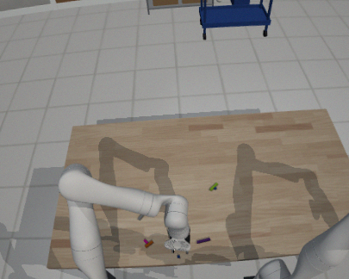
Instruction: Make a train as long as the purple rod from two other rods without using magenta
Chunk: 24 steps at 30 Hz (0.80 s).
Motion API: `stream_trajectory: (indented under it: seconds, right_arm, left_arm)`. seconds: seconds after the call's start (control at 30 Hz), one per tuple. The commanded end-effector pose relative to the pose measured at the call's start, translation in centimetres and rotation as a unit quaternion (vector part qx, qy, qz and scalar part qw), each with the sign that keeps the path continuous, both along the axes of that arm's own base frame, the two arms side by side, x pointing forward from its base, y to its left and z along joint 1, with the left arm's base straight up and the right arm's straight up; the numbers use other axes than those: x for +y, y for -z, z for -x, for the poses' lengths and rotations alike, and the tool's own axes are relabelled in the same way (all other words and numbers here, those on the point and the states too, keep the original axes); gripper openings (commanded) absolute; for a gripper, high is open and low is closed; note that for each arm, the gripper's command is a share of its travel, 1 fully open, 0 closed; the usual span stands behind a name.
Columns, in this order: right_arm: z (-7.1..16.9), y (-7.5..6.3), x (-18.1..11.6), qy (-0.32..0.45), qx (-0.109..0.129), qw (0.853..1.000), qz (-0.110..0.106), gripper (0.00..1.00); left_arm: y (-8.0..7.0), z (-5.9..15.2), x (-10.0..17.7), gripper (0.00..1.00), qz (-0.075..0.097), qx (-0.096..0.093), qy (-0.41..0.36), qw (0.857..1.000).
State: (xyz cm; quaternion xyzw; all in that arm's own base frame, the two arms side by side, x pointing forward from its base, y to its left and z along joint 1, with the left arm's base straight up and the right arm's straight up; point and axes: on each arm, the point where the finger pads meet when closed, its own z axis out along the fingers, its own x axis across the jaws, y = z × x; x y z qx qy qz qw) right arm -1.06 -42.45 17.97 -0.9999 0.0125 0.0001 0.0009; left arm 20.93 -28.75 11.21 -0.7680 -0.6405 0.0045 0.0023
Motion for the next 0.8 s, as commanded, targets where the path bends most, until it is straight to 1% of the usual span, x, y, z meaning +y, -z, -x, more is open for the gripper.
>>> stream_trajectory:
  seconds: [0.0, 0.07, 0.1, 0.23, 0.33, 0.47, 0.57, 0.63, 0.73, 0.77]
  right_arm:
    - [0.0, -0.1, 0.0, 0.0, 0.0, 1.0, 0.001, 1.0]
    - [0.0, -0.1, 0.0, 0.0, 0.0, 1.0, 0.001, 1.0]
    - [0.0, -0.1, 0.0, 0.0, 0.0, 1.0, 0.001, 1.0]
    - [0.0, -0.1, 0.0, 0.0, 0.0, 1.0, 0.001, 1.0]
    - [0.0, -0.1, 0.0, 0.0, 0.0, 1.0, 0.001, 1.0]
    - [0.0, -0.1, 0.0, 0.0, 0.0, 1.0, 0.001, 1.0]
    - [0.0, -0.1, 0.0, 0.0, 0.0, 1.0, 0.001, 1.0]
    - [0.0, -0.1, 0.0, 0.0, 0.0, 1.0, 0.001, 1.0]
    - [0.0, -0.1, 0.0, 0.0, 0.0, 1.0, 0.001, 1.0]
    - [0.0, -0.1, 0.0, 0.0, 0.0, 1.0, 0.001, 1.0]
  left_arm:
    - [-0.1, -0.7, -1.0, 1.0, 0.0, 0.003, -0.034, 0.999]
    - [-0.1, -0.7, -1.0, 1.0, 0.0, 0.003, -0.034, 0.999]
    - [-0.1, -1.0, -1.4, 1.0, 0.0, 0.004, -0.048, 0.999]
    - [-0.2, -2.6, -3.3, 1.0, -0.001, 0.011, -0.115, 0.993]
    - [-0.2, -4.1, -5.0, 1.0, -0.003, 0.017, -0.177, 0.984]
    - [-0.1, -6.2, -7.0, 1.0, -0.007, 0.023, -0.257, 0.966]
    - [0.1, -7.7, -8.3, 1.0, -0.01, 0.027, -0.313, 0.949]
    - [0.1, -7.7, -8.3, 1.0, -0.01, 0.027, -0.313, 0.949]
    - [0.3, -10.0, -10.1, 1.0, -0.015, 0.031, -0.389, 0.92]
    - [0.4, -10.5, -10.4, 1.0, -0.016, 0.032, -0.404, 0.914]
